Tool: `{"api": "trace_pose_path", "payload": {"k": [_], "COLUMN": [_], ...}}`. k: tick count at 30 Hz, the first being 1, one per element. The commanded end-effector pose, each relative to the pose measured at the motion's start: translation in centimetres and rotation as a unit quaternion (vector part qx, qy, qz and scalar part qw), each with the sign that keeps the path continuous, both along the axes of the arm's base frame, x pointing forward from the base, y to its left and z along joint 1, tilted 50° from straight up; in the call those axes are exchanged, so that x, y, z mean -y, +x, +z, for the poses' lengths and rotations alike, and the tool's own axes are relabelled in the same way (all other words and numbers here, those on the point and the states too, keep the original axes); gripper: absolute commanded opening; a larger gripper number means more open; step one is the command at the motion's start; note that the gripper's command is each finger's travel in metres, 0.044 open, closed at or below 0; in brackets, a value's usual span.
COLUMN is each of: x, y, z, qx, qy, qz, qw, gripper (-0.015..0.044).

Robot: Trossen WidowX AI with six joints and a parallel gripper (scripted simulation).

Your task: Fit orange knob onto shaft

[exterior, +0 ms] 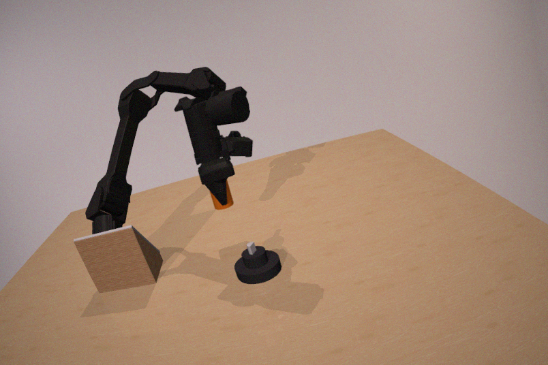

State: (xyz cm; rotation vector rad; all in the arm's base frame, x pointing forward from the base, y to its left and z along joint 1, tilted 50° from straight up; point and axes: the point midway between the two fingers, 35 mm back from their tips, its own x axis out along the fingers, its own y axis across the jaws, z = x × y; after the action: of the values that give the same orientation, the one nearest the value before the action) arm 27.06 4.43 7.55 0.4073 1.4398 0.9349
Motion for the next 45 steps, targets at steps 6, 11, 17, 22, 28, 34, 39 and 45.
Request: {"api": "trace_pose_path", "payload": {"k": [6,11,17,22,28,34,39,45], "x": [3.1,3.1,3.1,3.3,3.7,4.1,4.3,4.6], "y": [0.3,0.3,0.2,0.1,0.1,0.0,0.0,-0.1], "z": [3.4,3.5,4.5,5.8,7.6,9.5,10.9,12.5], "qx": [0.004,0.005,0.018,0.033,0.053,0.075,0.090,0.107], "qy": [0.002,-0.004,-0.054,-0.105,-0.173,-0.243,-0.292,-0.350], "qz": [0.002,0.000,-0.008,-0.016,-0.027,-0.038,-0.046,-0.055], "qw": [1.000,1.000,0.998,0.994,0.983,0.966,0.951,0.929], "gripper": [0.0000,0.0000,0.0000,0.0000,0.0000,0.0000,0.0000,0.0000]}}
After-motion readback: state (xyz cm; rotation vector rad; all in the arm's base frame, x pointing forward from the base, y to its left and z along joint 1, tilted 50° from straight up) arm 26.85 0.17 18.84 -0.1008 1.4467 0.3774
